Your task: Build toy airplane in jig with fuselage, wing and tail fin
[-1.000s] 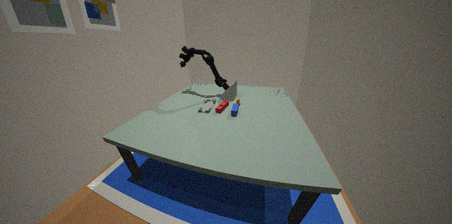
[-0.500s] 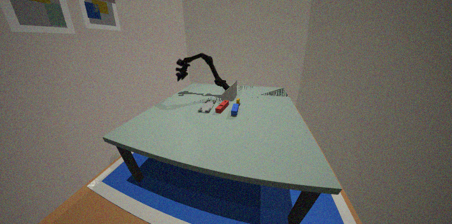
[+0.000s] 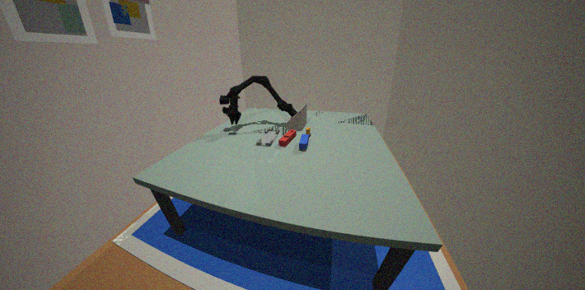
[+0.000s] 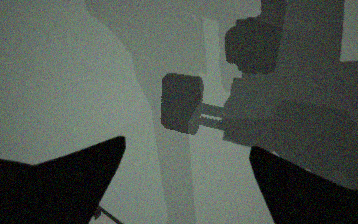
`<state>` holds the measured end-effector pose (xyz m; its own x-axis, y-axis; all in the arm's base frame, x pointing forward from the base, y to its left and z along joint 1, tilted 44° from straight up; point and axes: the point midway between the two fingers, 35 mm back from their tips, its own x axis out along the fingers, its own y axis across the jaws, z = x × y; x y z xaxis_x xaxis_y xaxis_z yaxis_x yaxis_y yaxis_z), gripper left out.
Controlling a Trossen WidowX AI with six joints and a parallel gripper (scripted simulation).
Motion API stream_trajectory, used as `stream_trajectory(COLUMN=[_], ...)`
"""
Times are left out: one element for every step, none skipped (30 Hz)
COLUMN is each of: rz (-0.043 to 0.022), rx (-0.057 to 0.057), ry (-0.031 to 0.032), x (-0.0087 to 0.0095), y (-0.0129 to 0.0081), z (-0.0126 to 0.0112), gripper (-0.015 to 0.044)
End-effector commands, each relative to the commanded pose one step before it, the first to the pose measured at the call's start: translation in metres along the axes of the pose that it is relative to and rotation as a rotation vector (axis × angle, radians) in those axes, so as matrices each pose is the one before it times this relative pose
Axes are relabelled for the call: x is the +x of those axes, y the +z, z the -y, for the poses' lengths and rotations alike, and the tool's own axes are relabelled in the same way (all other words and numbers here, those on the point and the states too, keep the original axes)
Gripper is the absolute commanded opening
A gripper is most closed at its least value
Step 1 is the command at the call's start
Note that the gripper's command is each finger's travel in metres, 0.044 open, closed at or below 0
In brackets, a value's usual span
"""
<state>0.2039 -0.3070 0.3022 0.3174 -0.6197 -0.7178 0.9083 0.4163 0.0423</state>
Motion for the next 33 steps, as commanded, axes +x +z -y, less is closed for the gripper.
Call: stream_trajectory(rz=[-0.10941, -0.02952, -0.03097, -0.02971, -0.02835, -0.02690, -0.02537, -0.02375, -0.02636, -0.02457, -0.02223, -0.01980, -0.01730, -0.01472, -0.01209, -0.00942, -0.00670, -0.00395, -0.00272, -0.00054, 0.00163, 0.00411, 0.00679, 0.00934, 0.01190, 0.01443, 0.01679, 0.01524, 0.00988, 0.00342, 0.00000, 0.00000, 0.00000], rx=[-0.0719, -0.0229, -0.0236, -0.0250, -0.0263, -0.0275, -0.0286, -0.0297, -0.0325, -0.0342, -0.0353, -0.0362, -0.0371, -0.0378, -0.0384, -0.0389, -0.0393, -0.0396, -0.0476, -0.0476, -0.0476, -0.0444, -0.0390, -0.0357, -0.0312, -0.0270, -0.0260, -0.0184, -0.0109, -0.0036, 0.0000, 0.0000, 0.0000], ry=[0.02979, 0.00465, 0.00122, -0.00052, -0.00224, -0.00392, -0.00555, -0.00715, -0.01111, -0.01325, -0.01514, -0.01695, -0.01867, -0.02030, -0.02183, -0.02328, -0.02462, -0.02587, -0.02339, -0.02454, -0.02565, -0.02738, -0.02924, -0.03046, -0.03146, -0.03219, -0.03232, -0.02618, -0.01567, -0.00522, 0.00000, 0.00000, 0.00000], x=[0.02194, 0.00659, 0.00685, 0.00653, 0.00620, 0.00586, 0.00552, 0.00518, 0.00578, 0.00544, 0.00500, 0.00456, 0.00412, 0.00367, 0.00323, 0.00279, 0.00236, 0.00192, 0.00109, 0.00076, 0.00043, 0.00025, 0.00015, -0.00005, -0.00020, -0.00036, -0.00066, -0.00069, -0.00054, -0.00021, 0.00000, 0.00000, 0.00000], y=[-0.03375, -0.00911, -0.00969, -0.00978, -0.00986, -0.00994, -0.01000, -0.01005, -0.01139, -0.01160, -0.01160, -0.01158, -0.01154, -0.01148, -0.01141, -0.01132, -0.01122, -0.01109, -0.01104, -0.01081, -0.01057, -0.01004, -0.00929, -0.00878, -0.00813, -0.00754, -0.00729, -0.00548, -0.00322, -0.00106, 0.00000, 0.00000, 0.00000], z=[-0.05159, -0.01462, -0.01411, -0.01405, -0.01397, -0.01388, -0.01376, -0.01363, -0.01415, -0.01417, -0.01393, -0.01367, -0.01340, -0.01310, -0.01279, -0.01247, -0.01214, -0.01179, -0.01132, -0.01103, -0.01073, -0.01017, -0.00940, -0.00882, -0.00812, -0.00747, -0.00710, -0.00532, -0.00311, -0.00102, 0.00000, 0.00000, 0.00000], gripper=[0.0440, 0.0440, 0.0440, 0.0440, 0.0440, 0.0440, 0.0440, 0.0440, 0.0440, 0.0440, 0.0440, 0.0440, 0.0440, 0.0440, 0.0440, 0.0440, 0.0440, 0.0440, 0.0440, 0.0440, 0.0440, 0.0440, 0.0440, 0.0440, 0.0440, 0.0440, 0.0440, 0.0440, 0.0440, 0.0440, 0.0440, 0.0440, 0.0440])
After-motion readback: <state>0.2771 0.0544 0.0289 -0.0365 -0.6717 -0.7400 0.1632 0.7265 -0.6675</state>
